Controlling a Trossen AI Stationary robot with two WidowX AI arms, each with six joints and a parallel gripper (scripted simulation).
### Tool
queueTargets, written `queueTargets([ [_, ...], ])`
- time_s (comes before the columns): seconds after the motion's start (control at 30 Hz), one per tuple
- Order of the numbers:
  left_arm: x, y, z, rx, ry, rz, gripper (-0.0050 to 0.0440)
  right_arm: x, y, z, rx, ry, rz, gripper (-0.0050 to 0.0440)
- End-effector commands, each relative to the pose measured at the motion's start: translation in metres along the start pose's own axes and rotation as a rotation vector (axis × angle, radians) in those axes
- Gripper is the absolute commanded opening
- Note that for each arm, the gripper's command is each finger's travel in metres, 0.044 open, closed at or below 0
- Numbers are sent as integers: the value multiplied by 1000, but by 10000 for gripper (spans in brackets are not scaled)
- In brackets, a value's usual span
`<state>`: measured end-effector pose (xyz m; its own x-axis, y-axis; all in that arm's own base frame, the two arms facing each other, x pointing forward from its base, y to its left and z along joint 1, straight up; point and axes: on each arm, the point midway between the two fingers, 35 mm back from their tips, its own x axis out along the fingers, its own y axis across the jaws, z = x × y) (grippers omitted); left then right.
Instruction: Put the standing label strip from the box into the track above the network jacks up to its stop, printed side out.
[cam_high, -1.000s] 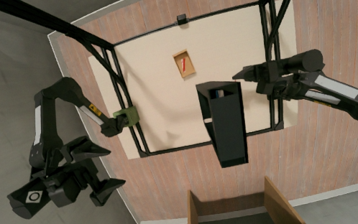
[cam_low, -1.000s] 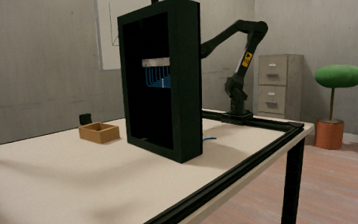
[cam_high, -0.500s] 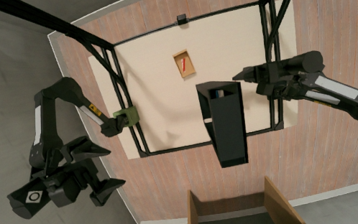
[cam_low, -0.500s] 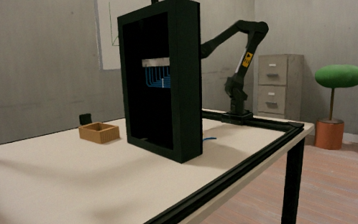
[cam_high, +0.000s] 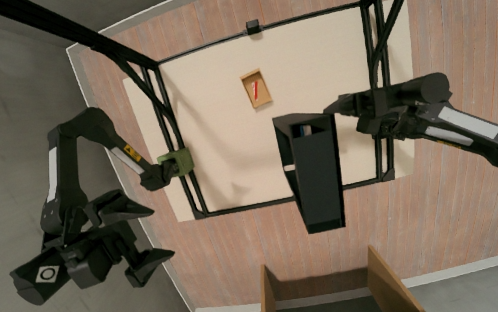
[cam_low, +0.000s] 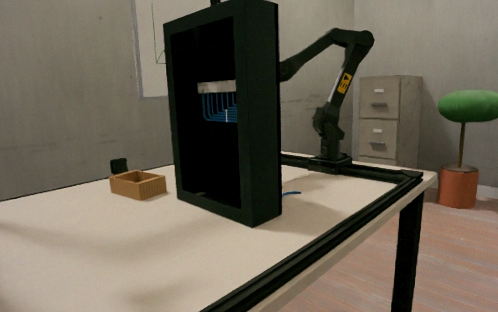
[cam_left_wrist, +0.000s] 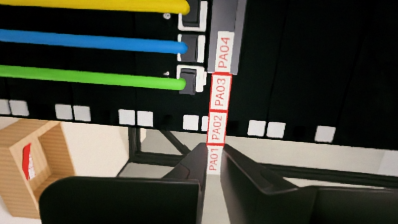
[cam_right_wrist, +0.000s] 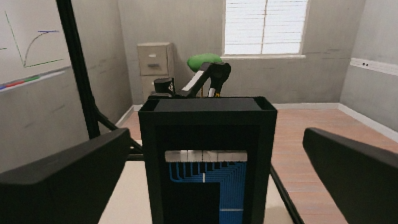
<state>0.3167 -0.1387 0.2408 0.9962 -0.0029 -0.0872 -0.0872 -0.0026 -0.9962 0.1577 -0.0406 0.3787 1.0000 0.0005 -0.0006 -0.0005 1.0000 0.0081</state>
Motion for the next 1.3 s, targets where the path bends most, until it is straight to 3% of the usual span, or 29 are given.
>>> queueTargets([
  [0.0,-2,-6,3,-9,1,-14,-50,0,1,5,-13,-1,0,440],
  [1.0,0,-6,5,-10,0,-13,-50,0,1,5,-13,-1,0,440],
  [1.03,0,-6,5,-10,0,-13,24,0,1,5,-13,-1,0,440],
  [1.27,0,-6,5,-10,0,-13,192,0,1,5,-13,-1,0,440],
])
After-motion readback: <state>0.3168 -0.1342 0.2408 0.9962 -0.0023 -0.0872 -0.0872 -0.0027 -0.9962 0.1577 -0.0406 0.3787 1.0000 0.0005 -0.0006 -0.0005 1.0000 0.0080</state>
